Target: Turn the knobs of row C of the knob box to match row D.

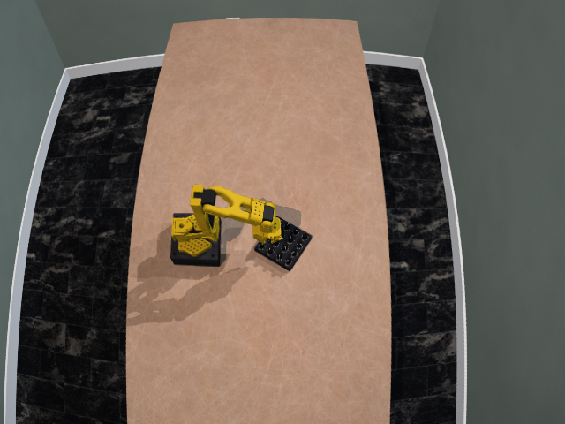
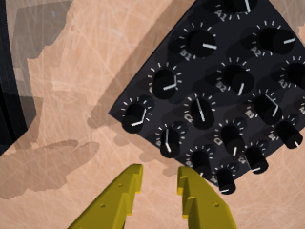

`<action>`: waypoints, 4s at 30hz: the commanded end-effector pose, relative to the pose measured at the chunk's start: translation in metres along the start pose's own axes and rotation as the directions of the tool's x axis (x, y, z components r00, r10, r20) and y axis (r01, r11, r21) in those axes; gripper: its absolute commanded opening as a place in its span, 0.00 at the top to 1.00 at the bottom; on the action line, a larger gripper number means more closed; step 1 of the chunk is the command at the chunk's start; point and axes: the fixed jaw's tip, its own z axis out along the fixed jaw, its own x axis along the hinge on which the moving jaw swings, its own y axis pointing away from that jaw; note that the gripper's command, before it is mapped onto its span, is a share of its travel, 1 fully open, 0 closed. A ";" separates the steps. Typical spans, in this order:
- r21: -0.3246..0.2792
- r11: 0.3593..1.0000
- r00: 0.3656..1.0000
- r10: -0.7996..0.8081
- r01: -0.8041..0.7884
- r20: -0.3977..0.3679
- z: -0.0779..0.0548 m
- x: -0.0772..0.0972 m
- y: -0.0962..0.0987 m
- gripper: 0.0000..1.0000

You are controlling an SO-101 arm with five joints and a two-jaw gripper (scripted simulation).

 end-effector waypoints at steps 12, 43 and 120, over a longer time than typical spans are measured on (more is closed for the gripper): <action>0.003 0.832 0.832 -0.555 0.555 -0.001 0.000 0.003 0.000 0.91; 0.001 0.157 0.157 -0.988 0.988 -0.003 0.000 0.006 -0.005 0.91; 0.001 -0.109 -0.109 -0.994 0.994 -0.004 0.000 0.013 -0.050 0.90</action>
